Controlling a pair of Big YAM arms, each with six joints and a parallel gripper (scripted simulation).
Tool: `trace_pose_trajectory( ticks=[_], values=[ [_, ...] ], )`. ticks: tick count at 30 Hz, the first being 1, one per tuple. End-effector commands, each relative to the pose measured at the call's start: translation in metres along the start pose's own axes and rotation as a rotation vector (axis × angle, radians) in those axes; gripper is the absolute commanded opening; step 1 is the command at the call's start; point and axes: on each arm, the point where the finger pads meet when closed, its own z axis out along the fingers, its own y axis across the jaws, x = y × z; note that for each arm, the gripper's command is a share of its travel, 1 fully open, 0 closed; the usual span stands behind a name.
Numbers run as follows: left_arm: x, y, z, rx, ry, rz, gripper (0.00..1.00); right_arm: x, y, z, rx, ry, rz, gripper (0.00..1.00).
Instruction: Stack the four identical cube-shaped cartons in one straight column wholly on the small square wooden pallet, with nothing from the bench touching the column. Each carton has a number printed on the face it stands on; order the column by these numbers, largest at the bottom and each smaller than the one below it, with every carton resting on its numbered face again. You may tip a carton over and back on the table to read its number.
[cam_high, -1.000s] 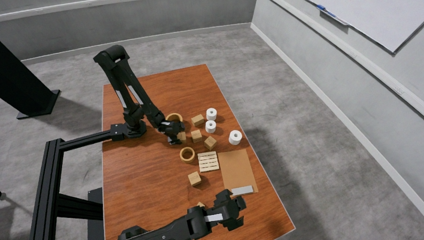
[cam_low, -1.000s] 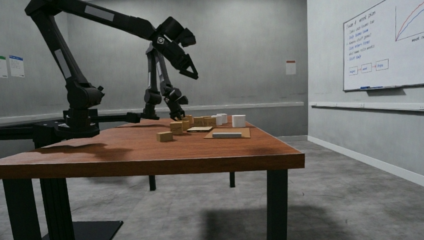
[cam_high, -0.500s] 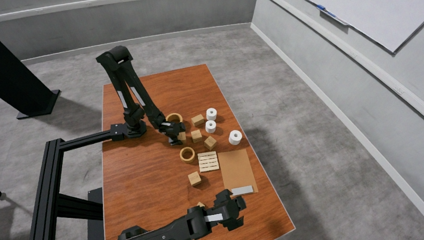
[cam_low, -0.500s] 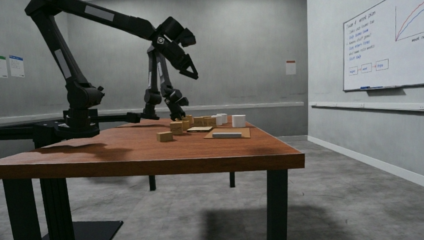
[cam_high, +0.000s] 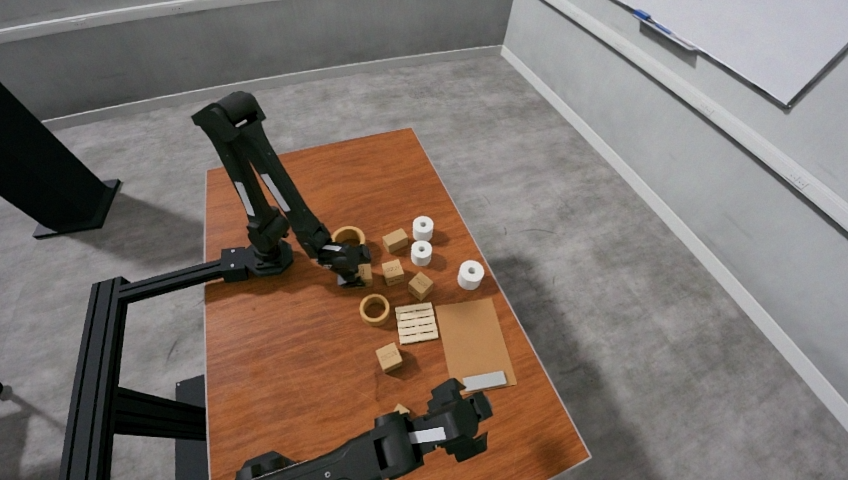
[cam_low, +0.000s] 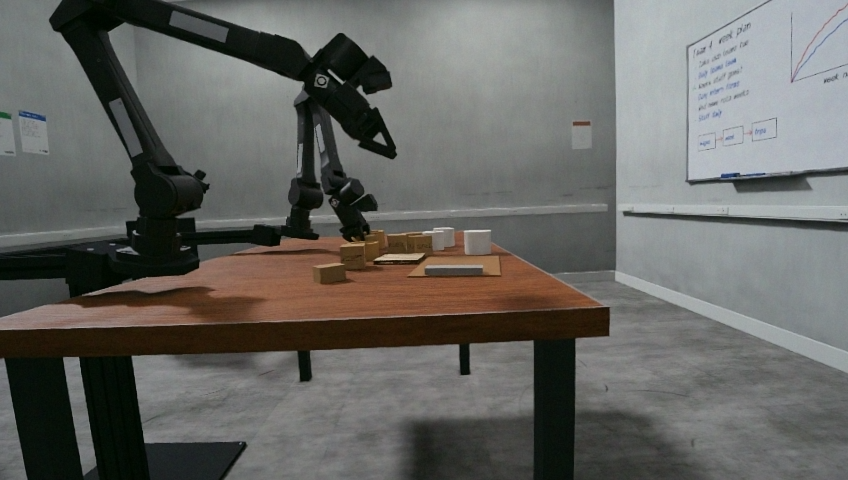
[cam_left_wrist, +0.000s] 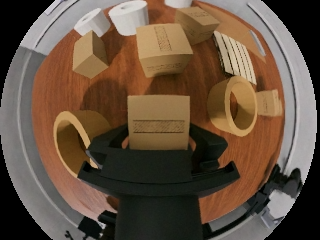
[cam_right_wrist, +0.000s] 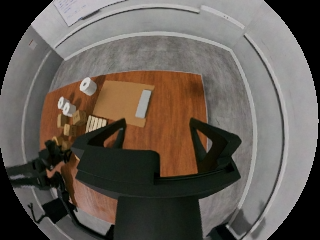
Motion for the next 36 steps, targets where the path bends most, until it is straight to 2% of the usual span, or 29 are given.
trace_pose_trajectory(
  ticks=[1, 5, 7, 9, 11, 15, 20, 28, 32, 36],
  values=[
    [-0.012, -0.004, -0.003, 0.015, -0.035, -0.015, 0.59, -0.009, 0.001, -0.002, -0.003, -0.027, -0.012, 1.0],
    [-0.007, -0.002, -0.004, 0.013, -0.03, -0.011, 0.54, -0.009, 0.001, -0.002, -0.003, -0.027, -0.012, 1.0],
    [-0.01, -0.003, -0.004, 0.015, -0.034, -0.013, 0.31, -0.009, 0.001, -0.002, -0.003, -0.027, -0.012, 1.0],
    [-0.01, -0.003, -0.004, 0.015, -0.034, -0.013, 0.31, -0.009, 0.001, -0.002, -0.003, -0.027, -0.012, 1.0],
    [-0.008, -0.003, -0.002, 0.012, -0.028, -0.01, 0.08, -0.009, 0.001, -0.002, -0.003, -0.027, -0.012, 1.0],
    [-0.016, -0.008, -0.01, 0.017, -0.029, -0.011, 0.54, -0.009, 0.001, -0.002, -0.003, -0.027, -0.012, 1.0],
    [-0.032, -0.007, -0.039, 0.017, -0.029, -0.013, 0.54, -0.009, 0.001, -0.002, -0.003, -0.027, -0.012, 1.0],
    [-0.04, -0.006, -0.055, 0.016, -0.019, -0.023, 0.54, -0.009, 0.001, -0.002, -0.003, -0.027, -0.012, 1.0],
    [-0.057, -0.006, -0.089, 0.014, -0.011, -0.033, 0.54, -0.009, 0.001, -0.002, -0.003, -0.027, -0.012, 1.0],
    [-0.086, -0.004, -0.143, 0.015, -0.01, -0.044, 0.54, -0.009, 0.001, -0.002, -0.003, -0.027, -0.012, 1.0]
  ],
)
